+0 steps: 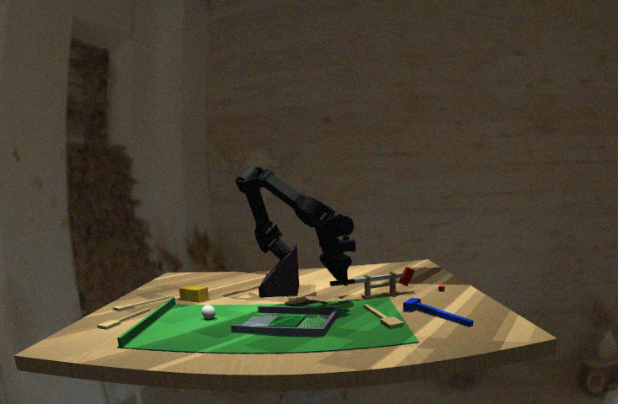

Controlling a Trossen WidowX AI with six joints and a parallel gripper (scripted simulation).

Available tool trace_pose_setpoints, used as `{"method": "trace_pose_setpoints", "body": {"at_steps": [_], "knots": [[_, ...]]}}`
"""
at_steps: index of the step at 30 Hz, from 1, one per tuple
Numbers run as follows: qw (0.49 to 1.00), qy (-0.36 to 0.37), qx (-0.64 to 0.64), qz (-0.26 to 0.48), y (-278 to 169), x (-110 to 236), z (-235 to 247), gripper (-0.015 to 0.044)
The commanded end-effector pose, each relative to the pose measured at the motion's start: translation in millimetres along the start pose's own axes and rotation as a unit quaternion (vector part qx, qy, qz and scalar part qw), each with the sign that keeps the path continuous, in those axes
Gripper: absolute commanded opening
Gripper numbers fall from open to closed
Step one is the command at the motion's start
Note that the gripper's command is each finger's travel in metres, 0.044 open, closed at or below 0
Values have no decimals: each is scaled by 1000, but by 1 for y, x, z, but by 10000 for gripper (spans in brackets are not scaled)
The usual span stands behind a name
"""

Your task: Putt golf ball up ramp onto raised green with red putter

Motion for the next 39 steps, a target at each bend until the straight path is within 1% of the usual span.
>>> {"method": "trace_pose_setpoints", "body": {"at_steps": [1,19,34,39], "knots": [[1000,2,3,3,-3,-8,1,440],[1000,1,3,4,-9,-30,0,440],[1000,2,0,3,-8,-27,0,46],[1000,2,0,3,-8,-27,0,13]]}}
Point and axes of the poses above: the point midway between the two fingers, 35 mm back from their tips, its own x axis back along the fingers, its own z axis across the jaws, y = z × x, the point moved 6 cm from there along x, back along the fingers, and after that the axes turned 13 degrees about -x, right-handed, at the moved point
